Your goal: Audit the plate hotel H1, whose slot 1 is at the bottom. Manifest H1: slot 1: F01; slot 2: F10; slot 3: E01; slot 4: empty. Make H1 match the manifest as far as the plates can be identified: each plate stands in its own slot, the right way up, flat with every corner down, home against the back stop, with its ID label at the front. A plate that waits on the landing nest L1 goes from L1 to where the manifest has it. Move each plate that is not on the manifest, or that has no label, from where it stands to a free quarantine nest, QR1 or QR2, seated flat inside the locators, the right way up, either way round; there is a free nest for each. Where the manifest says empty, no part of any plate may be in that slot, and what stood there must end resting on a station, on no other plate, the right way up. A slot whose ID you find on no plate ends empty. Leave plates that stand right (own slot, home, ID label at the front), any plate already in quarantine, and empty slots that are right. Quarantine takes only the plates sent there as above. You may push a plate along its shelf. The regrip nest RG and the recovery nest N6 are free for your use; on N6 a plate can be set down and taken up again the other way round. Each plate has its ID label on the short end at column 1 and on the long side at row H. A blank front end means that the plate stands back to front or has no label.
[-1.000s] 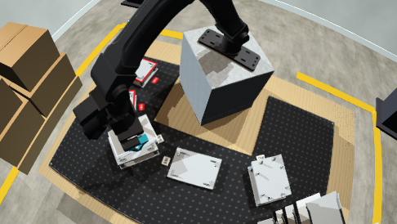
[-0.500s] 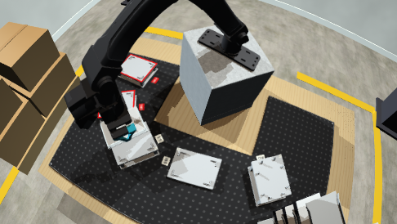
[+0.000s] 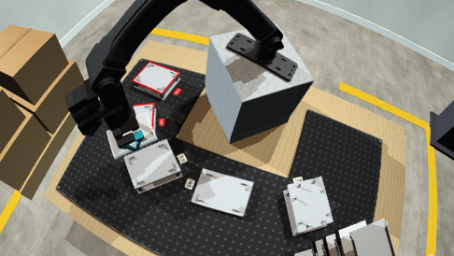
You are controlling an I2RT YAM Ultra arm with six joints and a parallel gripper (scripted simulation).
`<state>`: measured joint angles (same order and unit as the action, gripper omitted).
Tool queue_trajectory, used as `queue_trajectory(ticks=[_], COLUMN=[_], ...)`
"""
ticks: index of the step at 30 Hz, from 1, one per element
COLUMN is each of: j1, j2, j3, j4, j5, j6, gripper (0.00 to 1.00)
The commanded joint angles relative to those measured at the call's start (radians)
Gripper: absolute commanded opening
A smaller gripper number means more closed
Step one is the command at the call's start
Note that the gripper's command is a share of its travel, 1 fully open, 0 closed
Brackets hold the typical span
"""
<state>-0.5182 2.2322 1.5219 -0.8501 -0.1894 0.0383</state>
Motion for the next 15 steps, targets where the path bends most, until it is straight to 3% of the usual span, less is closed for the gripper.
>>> queue_trajectory(ticks=[1,15], j1=[-0.032,-0.128], j2=[-0.01,0.0], j3=[0.011,-0.005], j4=[0.0,0.008], j5=[-0.001,-0.002], j6=[0.018,0.2], gripper=[0.86,0.86])
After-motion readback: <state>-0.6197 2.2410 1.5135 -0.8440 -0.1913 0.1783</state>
